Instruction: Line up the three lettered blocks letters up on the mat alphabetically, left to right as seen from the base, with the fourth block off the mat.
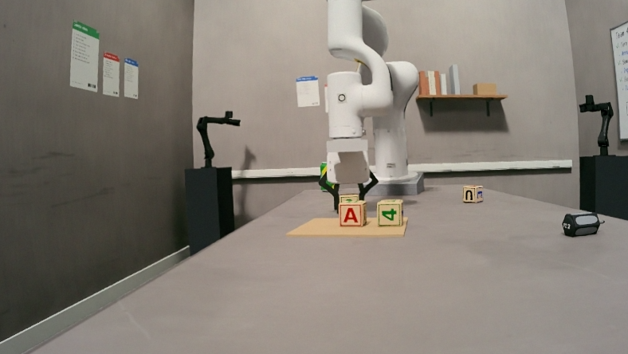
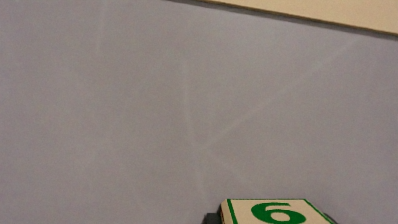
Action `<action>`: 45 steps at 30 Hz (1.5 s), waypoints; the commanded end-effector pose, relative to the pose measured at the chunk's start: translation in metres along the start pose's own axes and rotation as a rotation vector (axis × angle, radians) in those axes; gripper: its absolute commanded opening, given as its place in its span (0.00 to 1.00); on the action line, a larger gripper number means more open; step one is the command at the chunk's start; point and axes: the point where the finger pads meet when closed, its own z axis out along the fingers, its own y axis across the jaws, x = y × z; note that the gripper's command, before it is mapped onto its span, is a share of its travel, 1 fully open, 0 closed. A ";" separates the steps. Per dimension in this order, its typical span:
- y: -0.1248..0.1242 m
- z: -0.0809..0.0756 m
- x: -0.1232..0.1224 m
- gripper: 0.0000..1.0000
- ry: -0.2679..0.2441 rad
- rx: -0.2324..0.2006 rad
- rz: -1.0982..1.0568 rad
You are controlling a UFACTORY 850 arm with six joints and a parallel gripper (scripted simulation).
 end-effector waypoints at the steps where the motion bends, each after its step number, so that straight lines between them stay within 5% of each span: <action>1: 0.000 -0.001 0.001 0.44 0.002 0.000 0.000; 12: 0.000 -0.042 0.001 0.44 0.002 0.000 0.000; 21: 0.000 -0.097 0.001 0.44 0.002 0.000 0.000; 45: 0.001 -0.101 0.004 0.44 0.002 -0.001 -0.051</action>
